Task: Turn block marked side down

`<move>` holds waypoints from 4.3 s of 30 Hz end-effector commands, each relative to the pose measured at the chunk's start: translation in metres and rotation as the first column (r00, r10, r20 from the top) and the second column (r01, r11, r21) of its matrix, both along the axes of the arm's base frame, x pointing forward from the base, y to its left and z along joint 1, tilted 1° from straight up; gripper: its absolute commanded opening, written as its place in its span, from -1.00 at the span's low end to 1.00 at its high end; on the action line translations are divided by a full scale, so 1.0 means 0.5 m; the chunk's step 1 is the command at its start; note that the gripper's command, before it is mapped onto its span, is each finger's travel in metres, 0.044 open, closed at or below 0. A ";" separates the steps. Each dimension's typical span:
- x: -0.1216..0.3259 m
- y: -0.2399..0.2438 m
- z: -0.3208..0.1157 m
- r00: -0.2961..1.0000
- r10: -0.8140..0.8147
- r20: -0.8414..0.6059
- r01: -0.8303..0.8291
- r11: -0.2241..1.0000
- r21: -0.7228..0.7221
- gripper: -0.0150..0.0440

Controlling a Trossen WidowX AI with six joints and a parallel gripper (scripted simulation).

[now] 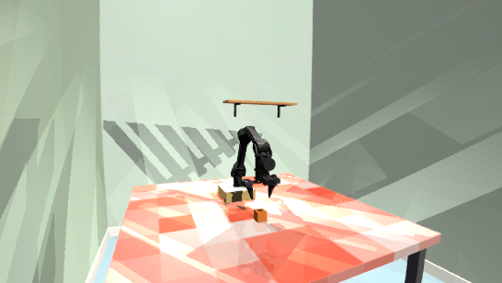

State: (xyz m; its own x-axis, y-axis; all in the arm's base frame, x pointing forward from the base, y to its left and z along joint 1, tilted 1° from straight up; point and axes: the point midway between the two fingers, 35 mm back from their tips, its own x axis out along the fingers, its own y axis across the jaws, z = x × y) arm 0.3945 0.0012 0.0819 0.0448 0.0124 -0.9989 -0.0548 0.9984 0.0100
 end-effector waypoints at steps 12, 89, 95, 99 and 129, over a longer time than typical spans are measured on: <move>-0.004 0.000 -0.090 1.000 0.004 -0.017 -0.005 1.000 -0.004 1.00; 0.003 -0.001 -0.113 0.974 -0.001 0.225 -0.001 1.000 0.011 -0.49; 0.001 -0.001 -0.115 0.951 -0.003 0.310 -0.002 1.000 0.016 -0.49; -0.002 -0.001 -0.115 0.931 -0.004 0.365 -0.003 1.000 0.019 -0.49; 0.013 -0.001 -0.167 0.752 -0.018 0.659 -0.009 0.999 0.037 -0.49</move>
